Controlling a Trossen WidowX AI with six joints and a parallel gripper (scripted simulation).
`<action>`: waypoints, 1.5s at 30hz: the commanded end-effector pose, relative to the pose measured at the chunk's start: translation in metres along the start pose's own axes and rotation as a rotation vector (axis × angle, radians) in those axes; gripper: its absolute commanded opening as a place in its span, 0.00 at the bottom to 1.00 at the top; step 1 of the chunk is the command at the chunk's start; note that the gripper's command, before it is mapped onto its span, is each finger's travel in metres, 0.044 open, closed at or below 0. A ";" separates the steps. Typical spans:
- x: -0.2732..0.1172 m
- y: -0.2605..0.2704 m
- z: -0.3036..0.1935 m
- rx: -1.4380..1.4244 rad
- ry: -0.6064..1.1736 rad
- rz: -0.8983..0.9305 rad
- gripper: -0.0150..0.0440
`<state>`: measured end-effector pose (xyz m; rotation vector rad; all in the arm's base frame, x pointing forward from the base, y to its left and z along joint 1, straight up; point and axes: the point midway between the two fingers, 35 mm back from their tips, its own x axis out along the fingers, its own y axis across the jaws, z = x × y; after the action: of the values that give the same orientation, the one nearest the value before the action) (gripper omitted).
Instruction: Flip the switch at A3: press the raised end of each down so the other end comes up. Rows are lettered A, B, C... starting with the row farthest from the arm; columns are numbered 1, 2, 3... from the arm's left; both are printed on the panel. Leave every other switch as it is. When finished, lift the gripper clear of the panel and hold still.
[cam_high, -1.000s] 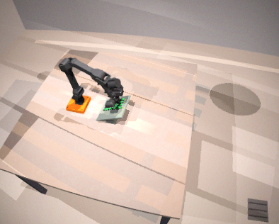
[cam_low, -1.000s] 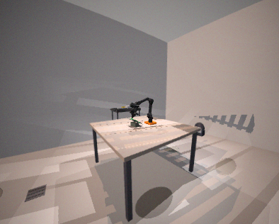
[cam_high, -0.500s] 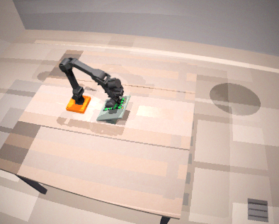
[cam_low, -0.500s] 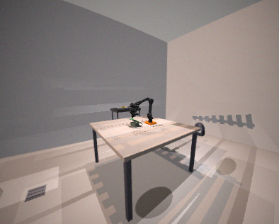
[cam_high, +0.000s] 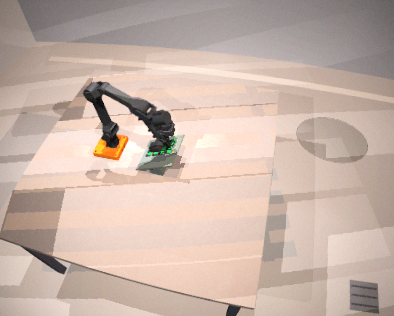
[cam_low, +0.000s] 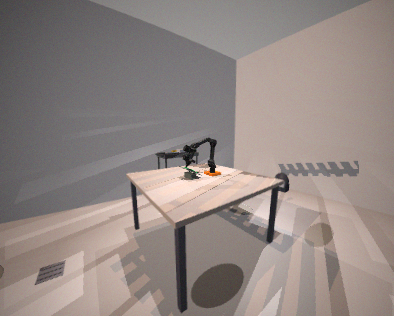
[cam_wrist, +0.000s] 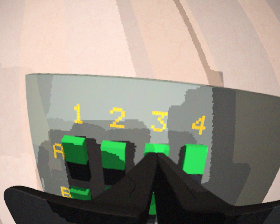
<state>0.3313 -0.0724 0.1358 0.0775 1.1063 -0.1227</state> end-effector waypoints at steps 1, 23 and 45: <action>0.001 0.000 0.000 0.004 0.001 -0.002 0.25; -0.062 0.000 -0.003 0.003 -0.022 -0.002 0.25; -0.067 0.012 -0.072 0.004 -0.017 -0.001 0.25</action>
<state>0.2397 -0.0466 0.1642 0.0769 1.0880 -0.1182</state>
